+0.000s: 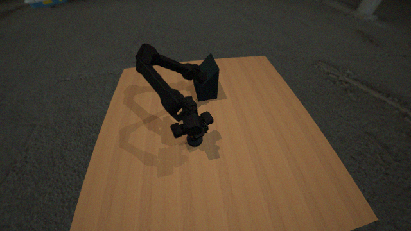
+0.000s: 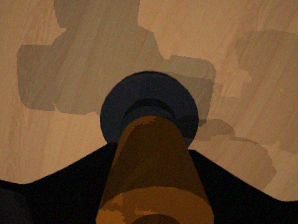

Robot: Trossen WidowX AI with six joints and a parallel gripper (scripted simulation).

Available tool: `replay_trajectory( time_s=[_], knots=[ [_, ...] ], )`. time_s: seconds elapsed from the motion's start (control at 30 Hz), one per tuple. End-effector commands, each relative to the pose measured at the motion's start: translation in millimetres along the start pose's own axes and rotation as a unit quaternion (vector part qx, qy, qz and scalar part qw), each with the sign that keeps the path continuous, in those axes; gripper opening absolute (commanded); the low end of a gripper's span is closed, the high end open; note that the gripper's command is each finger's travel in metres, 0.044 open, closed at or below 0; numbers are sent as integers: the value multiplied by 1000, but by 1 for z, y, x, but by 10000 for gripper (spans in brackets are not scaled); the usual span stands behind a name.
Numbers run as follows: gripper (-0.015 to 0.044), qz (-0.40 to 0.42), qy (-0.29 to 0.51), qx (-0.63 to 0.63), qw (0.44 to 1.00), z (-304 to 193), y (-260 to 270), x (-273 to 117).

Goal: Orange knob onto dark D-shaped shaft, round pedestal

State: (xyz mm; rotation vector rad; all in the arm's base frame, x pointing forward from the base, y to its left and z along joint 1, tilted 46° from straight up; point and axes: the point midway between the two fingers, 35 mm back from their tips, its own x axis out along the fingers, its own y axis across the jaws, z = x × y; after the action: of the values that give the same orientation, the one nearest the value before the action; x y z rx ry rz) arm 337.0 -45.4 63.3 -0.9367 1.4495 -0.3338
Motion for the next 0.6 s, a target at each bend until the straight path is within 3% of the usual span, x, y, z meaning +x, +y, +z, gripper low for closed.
replay_trajectory(
  time_s=[0.0, 0.57],
  knots=[
    [0, -1, -1, -1, 1000, 1, -1, 0],
    [0, -1, -1, -105, 994, -4, 2, 0]
  ],
)
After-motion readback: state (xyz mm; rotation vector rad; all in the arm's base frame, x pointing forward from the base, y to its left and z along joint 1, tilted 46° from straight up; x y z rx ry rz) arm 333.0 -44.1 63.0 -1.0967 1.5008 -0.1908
